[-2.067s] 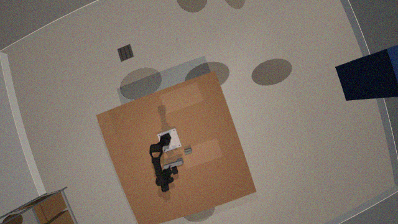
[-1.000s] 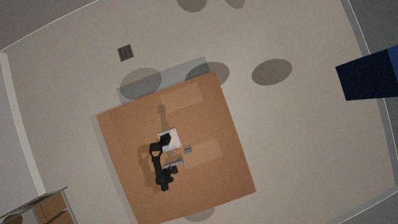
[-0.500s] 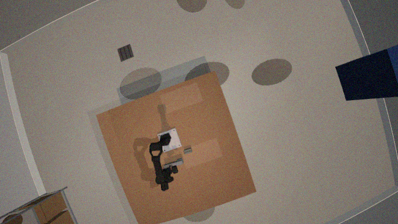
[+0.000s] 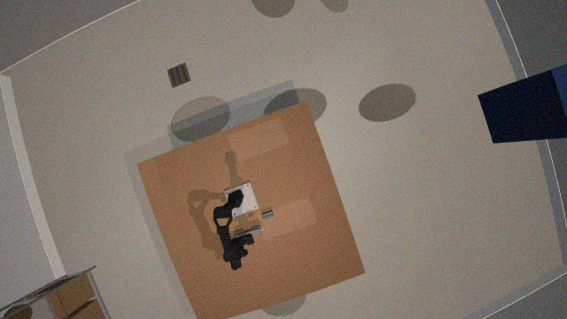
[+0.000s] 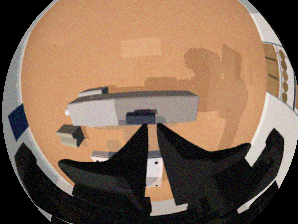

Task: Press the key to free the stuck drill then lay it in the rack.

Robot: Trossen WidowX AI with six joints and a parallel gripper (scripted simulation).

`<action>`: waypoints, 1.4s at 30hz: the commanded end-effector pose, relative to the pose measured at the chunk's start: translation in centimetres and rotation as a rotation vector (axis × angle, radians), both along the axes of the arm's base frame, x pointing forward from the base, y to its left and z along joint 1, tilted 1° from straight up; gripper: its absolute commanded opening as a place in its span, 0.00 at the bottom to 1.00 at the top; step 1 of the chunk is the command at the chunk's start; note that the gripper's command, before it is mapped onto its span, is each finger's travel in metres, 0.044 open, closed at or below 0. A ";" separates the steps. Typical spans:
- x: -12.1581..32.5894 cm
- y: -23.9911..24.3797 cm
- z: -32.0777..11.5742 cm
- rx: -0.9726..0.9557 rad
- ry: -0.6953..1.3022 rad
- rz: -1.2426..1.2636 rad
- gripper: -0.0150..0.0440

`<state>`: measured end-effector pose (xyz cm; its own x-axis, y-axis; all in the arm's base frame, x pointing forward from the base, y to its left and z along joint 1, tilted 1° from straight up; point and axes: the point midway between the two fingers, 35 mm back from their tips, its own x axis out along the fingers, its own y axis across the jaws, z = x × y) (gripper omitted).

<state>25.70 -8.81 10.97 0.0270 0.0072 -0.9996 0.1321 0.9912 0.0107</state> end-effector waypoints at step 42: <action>2.5 16.1 -2.5 -0.034 -0.023 1.573 1.00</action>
<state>28.27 7.29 8.55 0.0299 0.0216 -0.9993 -0.9898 0.1401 -0.0265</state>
